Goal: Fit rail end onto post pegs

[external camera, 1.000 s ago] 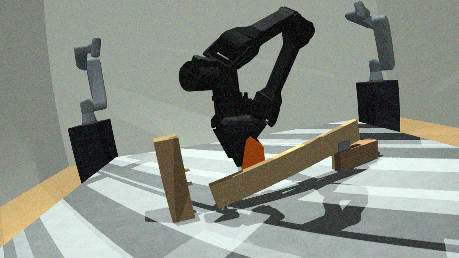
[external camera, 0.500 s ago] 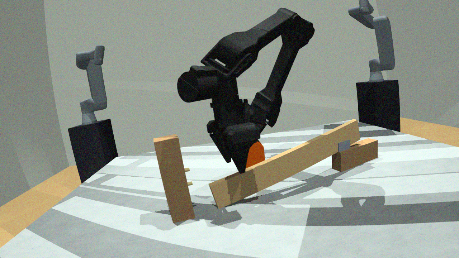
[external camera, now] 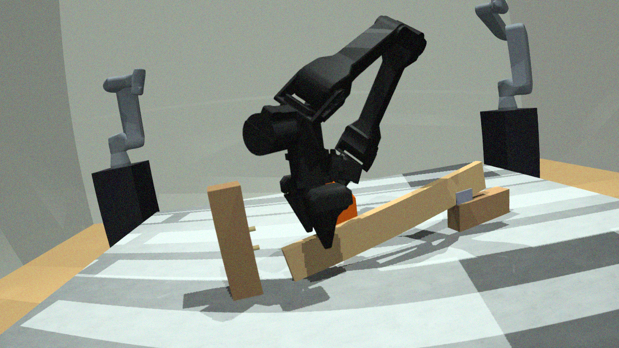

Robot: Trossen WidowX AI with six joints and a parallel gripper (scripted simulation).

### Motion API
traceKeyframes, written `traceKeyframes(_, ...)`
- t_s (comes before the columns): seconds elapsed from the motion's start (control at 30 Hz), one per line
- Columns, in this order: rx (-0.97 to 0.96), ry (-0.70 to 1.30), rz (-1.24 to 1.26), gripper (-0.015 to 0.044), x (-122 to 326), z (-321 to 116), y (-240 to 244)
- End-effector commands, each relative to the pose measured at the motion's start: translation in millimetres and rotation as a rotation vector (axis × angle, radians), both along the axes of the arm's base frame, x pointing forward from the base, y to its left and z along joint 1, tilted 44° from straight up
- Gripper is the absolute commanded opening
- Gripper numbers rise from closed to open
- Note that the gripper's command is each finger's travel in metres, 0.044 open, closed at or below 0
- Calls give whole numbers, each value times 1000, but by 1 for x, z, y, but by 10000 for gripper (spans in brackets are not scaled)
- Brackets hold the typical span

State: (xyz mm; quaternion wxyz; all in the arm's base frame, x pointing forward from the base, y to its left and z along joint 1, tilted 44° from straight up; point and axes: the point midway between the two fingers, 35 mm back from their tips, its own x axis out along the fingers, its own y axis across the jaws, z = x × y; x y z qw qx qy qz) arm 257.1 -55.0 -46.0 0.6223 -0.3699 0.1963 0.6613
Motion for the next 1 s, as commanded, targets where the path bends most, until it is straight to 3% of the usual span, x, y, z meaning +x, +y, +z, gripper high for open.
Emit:
traceKeyframes(0.0, 8, 10, -4, 440, -1, -7, 7)
traceKeyframes(0.77, 13, 9, -3, 440, -2, -30, 31)
traceKeyframes(0.97, 13, 9, -3, 283, -2, -30, 31)
